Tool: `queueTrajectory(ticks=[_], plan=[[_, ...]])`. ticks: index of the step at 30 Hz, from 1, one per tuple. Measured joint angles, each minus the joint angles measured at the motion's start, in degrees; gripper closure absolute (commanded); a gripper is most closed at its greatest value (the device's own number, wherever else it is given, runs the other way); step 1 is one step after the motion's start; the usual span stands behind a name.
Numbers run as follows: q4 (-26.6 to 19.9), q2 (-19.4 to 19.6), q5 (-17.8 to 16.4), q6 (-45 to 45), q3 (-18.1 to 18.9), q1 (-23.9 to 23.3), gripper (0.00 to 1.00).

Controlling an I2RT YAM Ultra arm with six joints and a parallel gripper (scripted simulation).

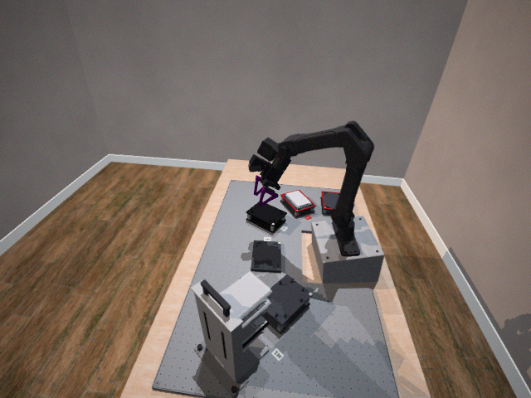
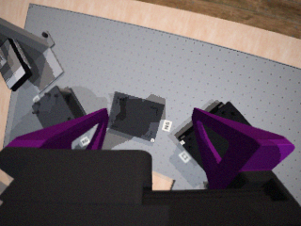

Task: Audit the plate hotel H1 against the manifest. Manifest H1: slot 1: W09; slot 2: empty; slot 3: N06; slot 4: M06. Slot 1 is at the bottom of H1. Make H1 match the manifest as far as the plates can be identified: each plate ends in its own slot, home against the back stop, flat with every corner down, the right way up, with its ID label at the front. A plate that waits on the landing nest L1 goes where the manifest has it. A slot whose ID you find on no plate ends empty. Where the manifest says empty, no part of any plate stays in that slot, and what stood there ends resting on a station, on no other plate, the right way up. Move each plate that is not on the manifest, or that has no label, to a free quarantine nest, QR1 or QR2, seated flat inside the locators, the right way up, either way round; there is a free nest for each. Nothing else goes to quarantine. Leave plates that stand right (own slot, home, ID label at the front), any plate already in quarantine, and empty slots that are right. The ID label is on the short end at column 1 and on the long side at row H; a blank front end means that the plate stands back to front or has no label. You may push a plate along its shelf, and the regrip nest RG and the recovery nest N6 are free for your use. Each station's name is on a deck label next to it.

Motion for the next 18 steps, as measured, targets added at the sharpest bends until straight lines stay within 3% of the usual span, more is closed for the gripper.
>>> queueTrajectory(ticks=[18], plan=[[-1.66,3.41,-8.17,-18.69,0.52,-3.54,0.00]])
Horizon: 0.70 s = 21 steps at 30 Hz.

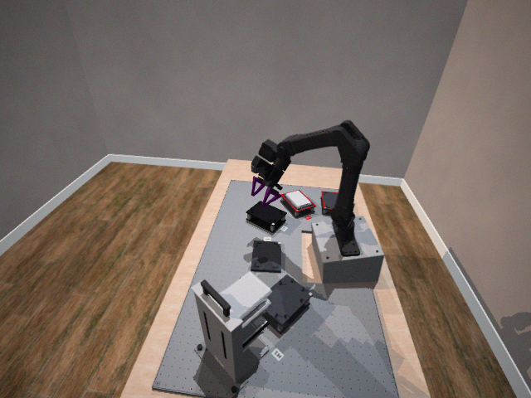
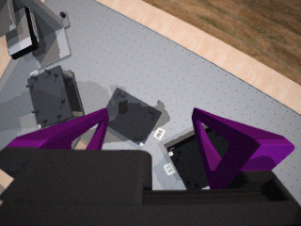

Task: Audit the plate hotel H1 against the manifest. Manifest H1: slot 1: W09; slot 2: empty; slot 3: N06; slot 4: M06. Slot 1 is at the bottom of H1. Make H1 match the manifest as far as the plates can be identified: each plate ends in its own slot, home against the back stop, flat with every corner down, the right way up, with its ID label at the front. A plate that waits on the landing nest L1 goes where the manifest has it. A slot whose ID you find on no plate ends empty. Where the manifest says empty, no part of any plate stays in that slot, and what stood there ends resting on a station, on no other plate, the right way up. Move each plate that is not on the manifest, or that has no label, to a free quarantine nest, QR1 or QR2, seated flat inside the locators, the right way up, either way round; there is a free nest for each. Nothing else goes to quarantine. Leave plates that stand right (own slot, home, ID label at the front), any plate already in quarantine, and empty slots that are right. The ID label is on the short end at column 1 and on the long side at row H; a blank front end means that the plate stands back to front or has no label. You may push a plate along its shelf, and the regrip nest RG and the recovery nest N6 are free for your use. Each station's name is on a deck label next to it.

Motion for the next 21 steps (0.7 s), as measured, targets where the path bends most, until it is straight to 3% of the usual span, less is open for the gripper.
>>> queueTrajectory(ticks=[21], plan=[[-5.84,5.49,-7.30,-22.69,3.87,-2.58,0.00]])
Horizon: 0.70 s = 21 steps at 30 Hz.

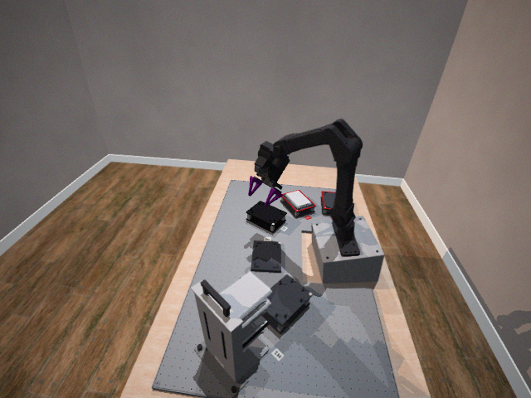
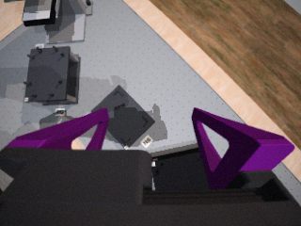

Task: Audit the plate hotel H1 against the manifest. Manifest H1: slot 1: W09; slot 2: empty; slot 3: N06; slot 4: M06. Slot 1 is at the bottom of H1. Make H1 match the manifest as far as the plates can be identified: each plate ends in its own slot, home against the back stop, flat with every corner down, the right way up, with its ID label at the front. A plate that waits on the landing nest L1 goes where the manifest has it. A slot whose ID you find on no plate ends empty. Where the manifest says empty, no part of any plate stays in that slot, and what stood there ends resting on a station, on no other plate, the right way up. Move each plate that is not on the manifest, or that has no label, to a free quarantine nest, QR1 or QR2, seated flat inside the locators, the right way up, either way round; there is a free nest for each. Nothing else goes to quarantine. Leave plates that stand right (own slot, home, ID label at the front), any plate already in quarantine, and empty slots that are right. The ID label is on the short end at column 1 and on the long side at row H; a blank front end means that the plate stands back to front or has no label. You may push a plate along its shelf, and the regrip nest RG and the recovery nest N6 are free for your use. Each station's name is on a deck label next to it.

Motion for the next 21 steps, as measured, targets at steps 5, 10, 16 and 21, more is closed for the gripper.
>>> queueTrajectory(ticks=[5,10,16,21], plan=[[1.36,-1.60,-0.15,0.35,-2.71,2.14,0.00],[3.63,-4.85,0.11,3.04,-5.77,4.96,0.00],[6.38,-8.26,1.05,7.04,-8.66,8.11,0.00],[9.05,-10.21,2.19,10.27,-10.82,10.23,0.00]])
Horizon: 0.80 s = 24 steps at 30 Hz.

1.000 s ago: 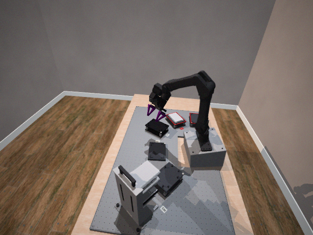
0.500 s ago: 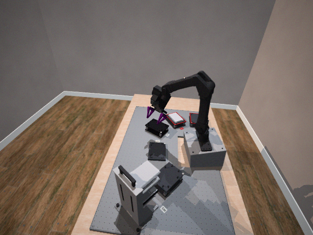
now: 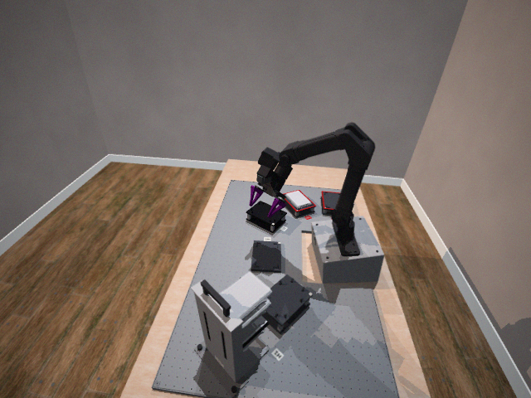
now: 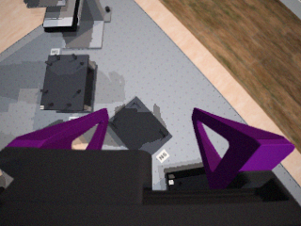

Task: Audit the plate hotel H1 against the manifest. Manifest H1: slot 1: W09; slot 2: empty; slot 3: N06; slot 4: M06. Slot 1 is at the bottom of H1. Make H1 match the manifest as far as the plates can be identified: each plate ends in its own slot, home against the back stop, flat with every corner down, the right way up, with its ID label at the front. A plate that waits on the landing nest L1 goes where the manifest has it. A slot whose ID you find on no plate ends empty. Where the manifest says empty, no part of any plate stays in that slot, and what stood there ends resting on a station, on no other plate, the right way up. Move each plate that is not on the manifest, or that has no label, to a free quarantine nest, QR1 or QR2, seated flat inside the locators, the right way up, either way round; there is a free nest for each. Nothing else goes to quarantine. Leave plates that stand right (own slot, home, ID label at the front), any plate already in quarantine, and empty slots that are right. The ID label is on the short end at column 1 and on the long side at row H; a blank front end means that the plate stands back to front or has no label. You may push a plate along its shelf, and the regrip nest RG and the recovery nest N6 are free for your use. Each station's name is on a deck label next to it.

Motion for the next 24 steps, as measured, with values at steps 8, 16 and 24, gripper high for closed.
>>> queueTrajectory(ticks=[8,16,24], plan=[[4.15,-4.42,2.36,6.43,-3.87,5.62,0.00],[7.78,-7.30,4.85,12.13,-6.36,10.01,0.00],[11.39,-10.51,8.28,18.56,-9.14,16.70,0.00]])
